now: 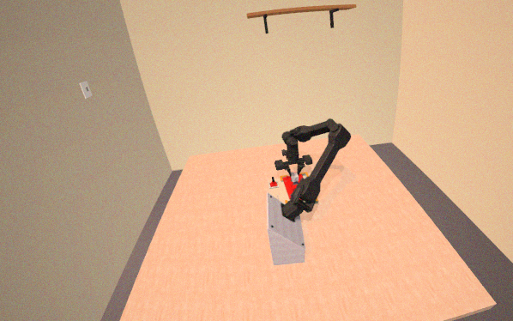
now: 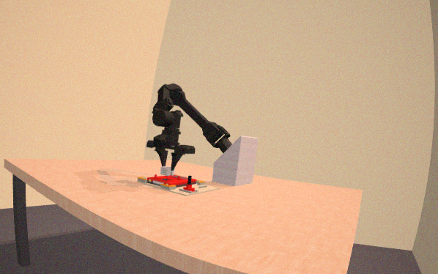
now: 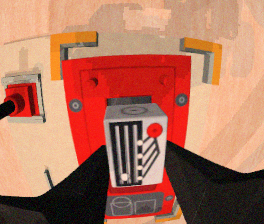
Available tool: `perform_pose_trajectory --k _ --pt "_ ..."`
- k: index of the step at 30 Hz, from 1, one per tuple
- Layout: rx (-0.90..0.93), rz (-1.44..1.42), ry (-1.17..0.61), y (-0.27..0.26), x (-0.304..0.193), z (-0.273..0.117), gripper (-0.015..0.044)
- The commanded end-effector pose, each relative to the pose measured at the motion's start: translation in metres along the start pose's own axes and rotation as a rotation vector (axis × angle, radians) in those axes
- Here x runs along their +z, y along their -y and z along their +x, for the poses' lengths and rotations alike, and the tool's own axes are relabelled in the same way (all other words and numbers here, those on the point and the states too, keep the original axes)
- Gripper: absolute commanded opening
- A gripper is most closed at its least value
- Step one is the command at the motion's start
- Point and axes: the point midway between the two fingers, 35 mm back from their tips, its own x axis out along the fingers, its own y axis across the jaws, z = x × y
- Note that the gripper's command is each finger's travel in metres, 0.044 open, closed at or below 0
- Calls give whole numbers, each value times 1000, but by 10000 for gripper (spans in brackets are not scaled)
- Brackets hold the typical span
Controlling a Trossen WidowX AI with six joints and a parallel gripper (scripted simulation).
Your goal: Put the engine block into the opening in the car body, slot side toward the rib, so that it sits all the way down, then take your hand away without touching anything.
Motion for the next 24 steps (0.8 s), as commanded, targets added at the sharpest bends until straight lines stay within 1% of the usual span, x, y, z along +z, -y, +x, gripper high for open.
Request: perform_pose_trajectory --k 1,24 --pt "-6 13 1 1 0 1 158" --pt "-6 -1 1 1 0 6 158"
